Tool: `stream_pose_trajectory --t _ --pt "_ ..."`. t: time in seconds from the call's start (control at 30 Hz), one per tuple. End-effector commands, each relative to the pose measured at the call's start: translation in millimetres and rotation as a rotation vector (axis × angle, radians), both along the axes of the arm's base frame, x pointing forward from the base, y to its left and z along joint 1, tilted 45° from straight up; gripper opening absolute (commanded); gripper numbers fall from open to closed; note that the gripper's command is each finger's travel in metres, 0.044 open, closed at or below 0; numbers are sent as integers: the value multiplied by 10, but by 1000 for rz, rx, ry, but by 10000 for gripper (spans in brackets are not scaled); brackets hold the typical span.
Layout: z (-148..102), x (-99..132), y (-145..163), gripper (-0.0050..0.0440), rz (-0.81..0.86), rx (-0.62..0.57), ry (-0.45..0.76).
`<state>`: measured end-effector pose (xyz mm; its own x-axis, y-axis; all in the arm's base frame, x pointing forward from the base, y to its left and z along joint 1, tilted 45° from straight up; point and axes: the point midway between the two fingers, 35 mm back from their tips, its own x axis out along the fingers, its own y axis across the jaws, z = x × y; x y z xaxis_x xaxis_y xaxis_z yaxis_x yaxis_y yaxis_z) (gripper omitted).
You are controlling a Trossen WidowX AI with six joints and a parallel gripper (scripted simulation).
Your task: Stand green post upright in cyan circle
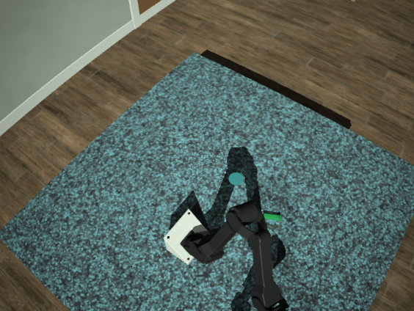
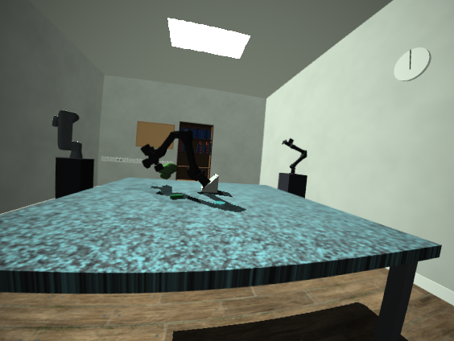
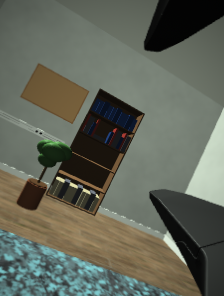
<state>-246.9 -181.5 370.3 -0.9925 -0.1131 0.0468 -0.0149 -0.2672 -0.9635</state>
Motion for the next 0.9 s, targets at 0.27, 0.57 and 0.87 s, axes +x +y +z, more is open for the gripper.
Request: stream_pose_trajectory --t 0.27,0.57,0.87 --pt "87 25 46 400 -1 -24 14" --pt "89 27 29 376 3 -22 14" --pt "121 286 -453 232 169 -83 -16"
